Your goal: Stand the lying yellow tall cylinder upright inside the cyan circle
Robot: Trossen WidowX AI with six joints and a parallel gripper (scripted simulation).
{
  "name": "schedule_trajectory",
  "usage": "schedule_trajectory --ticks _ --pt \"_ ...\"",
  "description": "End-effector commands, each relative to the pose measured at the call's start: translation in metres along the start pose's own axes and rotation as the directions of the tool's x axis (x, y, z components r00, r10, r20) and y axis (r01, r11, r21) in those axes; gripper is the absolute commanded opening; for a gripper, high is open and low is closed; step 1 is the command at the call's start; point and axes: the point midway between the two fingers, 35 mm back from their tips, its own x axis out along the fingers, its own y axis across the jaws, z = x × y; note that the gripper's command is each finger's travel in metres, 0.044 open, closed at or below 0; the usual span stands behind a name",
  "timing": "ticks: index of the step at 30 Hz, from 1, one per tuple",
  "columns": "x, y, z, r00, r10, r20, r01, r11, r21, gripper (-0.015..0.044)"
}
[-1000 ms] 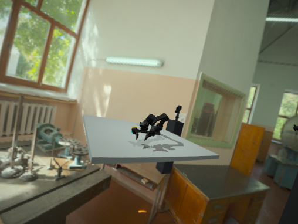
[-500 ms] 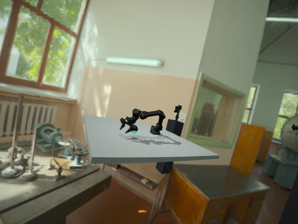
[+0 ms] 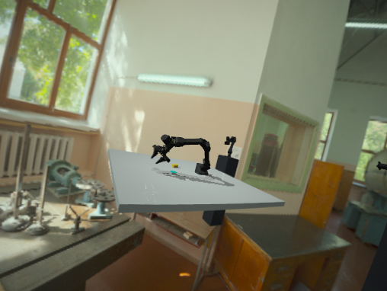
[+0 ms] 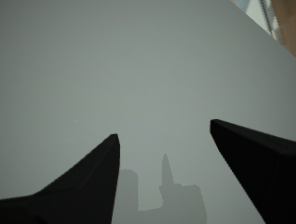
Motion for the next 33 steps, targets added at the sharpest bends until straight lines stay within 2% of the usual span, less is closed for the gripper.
schedule_trajectory --ticks 1,8,16,25,33 --pt "-0.010 -0.035 -0.039 0.995 -0.033 -0.091 0.032 0.999 -0.003 0.0309" --pt "-0.033 -0.079 -0.101 0.973 -0.041 -0.227 0.043 0.999 0.003 0.0309" --pt "-0.067 -0.110 -0.172 0.935 0.007 -0.355 0.004 1.000 0.031 0.0309" --pt "-0.109 -0.121 -0.246 0.888 0.123 -0.444 -0.092 0.991 0.093 0.0309" --pt "-0.147 -0.114 -0.300 0.849 0.263 -0.458 -0.210 0.964 0.164 0.0309"
